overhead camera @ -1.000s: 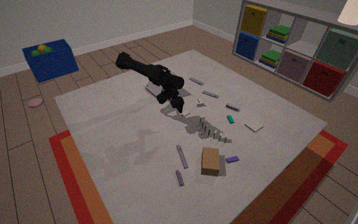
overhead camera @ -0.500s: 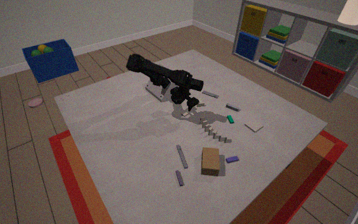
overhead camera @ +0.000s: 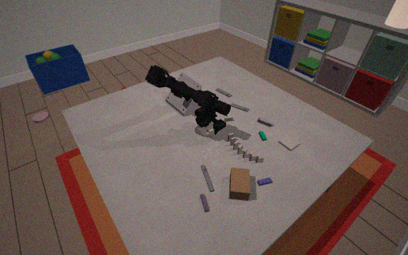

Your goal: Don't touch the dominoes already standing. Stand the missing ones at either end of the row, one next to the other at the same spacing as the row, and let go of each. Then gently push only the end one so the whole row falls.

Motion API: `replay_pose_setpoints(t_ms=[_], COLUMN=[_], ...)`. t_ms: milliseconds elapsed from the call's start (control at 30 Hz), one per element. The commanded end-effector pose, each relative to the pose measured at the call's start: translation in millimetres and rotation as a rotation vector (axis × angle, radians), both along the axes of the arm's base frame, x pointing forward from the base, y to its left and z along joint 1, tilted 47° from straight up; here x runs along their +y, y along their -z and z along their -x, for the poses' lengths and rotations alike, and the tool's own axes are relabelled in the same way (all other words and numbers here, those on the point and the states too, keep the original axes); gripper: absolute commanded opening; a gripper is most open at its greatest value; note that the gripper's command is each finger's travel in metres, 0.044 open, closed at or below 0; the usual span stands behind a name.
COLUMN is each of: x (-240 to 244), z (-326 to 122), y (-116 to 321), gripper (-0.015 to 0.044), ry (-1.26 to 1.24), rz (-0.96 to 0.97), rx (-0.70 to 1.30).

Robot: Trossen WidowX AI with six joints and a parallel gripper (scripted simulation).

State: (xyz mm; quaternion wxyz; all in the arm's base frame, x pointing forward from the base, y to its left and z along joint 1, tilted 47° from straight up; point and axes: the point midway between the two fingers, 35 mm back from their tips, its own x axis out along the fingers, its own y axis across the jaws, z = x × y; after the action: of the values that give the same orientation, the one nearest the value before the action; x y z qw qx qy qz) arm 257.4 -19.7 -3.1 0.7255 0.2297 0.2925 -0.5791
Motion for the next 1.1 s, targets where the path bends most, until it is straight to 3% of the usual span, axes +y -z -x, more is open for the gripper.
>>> replay_pose_setpoints(t_ms=[0, 333, 767, 1067], x=[-5.3, -9.2, -9.2, -9.2], z=[1.6, 1.0, 1.0, 1.0], y=[5.4, 8.7, 8.7, 8.7], gripper=[0.0440, 0.0440, 0.0107, 0.0107], ry=[-0.001, -0.001, -0.001, -0.001], rz=[0.008, 0.009, 0.009, 0.009], rx=[0.012, 0.011, 0.011, 0.011])
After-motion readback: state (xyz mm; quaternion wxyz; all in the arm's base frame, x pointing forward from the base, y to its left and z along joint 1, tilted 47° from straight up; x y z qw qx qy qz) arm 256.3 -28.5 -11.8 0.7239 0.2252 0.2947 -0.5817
